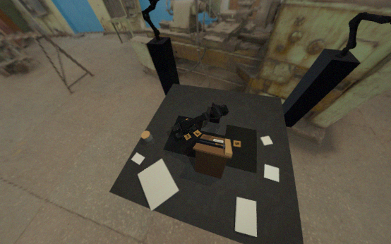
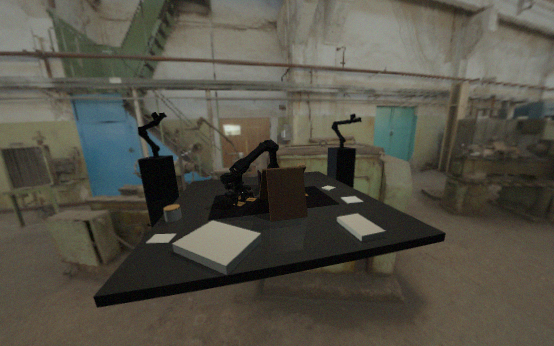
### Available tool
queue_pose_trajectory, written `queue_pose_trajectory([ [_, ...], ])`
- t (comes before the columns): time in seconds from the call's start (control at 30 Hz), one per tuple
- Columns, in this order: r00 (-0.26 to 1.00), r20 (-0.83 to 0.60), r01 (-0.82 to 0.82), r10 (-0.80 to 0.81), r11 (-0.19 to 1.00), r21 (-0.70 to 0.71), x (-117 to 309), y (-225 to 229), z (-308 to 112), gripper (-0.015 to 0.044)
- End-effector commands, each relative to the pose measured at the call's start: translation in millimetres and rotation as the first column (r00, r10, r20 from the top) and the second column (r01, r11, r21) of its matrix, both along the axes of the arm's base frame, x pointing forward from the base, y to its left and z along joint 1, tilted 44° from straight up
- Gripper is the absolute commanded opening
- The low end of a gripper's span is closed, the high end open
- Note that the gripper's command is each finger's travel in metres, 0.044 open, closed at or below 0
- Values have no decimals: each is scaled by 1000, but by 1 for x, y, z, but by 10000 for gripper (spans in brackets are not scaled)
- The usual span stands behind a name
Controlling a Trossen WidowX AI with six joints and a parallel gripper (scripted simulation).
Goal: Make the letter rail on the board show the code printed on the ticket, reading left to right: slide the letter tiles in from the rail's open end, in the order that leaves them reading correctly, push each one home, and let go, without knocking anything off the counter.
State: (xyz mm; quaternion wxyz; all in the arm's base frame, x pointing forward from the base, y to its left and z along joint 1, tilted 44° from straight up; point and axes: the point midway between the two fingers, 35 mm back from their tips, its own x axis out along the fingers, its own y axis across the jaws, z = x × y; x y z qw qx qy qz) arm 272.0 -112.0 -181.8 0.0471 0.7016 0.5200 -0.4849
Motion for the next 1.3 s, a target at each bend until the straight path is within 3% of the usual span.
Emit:
queue_pose_trajectory([
  [0.0,1000,-1,5,-5,1000,2,0,0,0,214],
  [0.27,1000,-1,5,-5,1000,2,-1,-3,3,4],
  [1.27,1000,-2,5,-5,1000,2,-4,-8,8,0],
])
